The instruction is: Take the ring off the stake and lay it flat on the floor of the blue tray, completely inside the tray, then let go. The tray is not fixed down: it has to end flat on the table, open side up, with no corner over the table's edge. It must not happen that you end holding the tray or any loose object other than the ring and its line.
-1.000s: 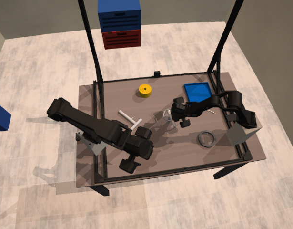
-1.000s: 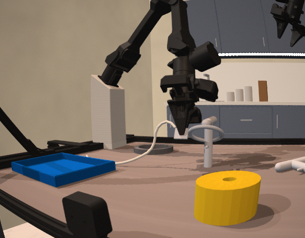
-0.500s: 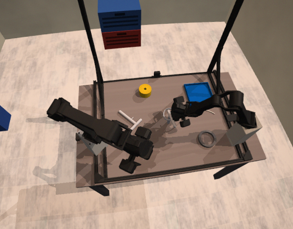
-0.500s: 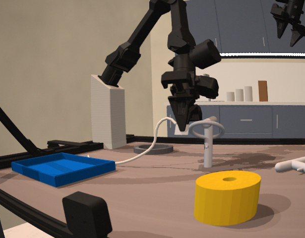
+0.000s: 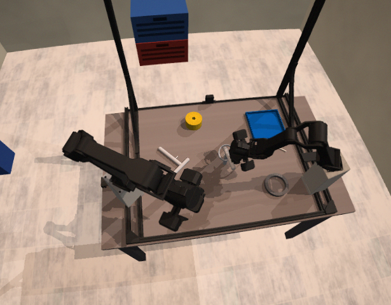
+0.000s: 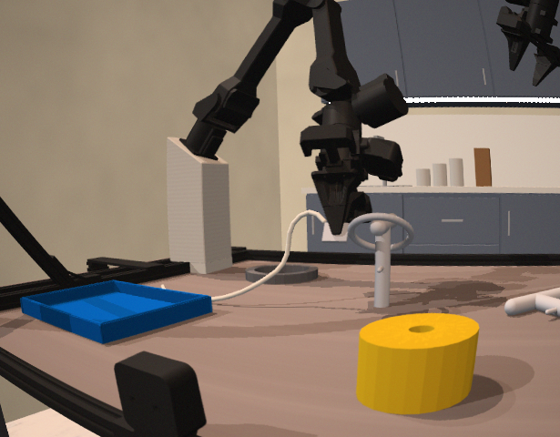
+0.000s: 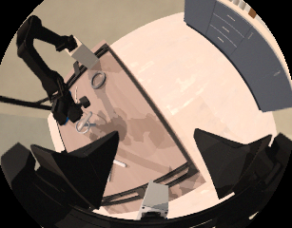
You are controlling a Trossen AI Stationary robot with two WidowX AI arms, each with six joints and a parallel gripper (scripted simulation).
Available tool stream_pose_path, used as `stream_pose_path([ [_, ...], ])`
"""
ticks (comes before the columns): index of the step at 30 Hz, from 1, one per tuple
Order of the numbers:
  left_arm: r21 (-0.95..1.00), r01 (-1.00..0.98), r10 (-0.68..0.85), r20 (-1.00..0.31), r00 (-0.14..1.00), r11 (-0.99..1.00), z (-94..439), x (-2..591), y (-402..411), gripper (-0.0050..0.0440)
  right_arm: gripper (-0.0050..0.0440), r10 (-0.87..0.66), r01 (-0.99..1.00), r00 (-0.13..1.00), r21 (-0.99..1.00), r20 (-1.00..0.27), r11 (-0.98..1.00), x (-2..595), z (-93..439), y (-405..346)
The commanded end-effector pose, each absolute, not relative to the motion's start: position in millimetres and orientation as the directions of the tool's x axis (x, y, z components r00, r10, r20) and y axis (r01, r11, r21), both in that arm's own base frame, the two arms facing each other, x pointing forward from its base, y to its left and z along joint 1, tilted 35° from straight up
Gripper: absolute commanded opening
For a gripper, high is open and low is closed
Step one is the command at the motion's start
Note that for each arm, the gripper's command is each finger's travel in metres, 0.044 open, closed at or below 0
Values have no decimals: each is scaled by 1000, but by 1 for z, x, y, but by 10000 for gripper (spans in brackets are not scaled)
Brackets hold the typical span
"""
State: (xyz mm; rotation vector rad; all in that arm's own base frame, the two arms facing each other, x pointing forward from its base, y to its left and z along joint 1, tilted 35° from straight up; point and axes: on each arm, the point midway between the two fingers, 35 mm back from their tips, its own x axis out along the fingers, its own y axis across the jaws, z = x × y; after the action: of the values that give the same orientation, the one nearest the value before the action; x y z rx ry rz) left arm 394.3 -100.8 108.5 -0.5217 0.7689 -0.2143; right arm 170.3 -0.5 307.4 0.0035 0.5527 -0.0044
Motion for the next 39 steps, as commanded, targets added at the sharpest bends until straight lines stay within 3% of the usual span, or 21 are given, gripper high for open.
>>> stream_pose_path([
  [1,-536,16,-389,-592,706,844,109,393,-97,0,400,0,0,850,0,-526,1000,170,307,0],
  [39,-647,140,-545,-482,686,749,101,388,-71,0,400,0,0,850,0,-526,1000,170,307,0],
])
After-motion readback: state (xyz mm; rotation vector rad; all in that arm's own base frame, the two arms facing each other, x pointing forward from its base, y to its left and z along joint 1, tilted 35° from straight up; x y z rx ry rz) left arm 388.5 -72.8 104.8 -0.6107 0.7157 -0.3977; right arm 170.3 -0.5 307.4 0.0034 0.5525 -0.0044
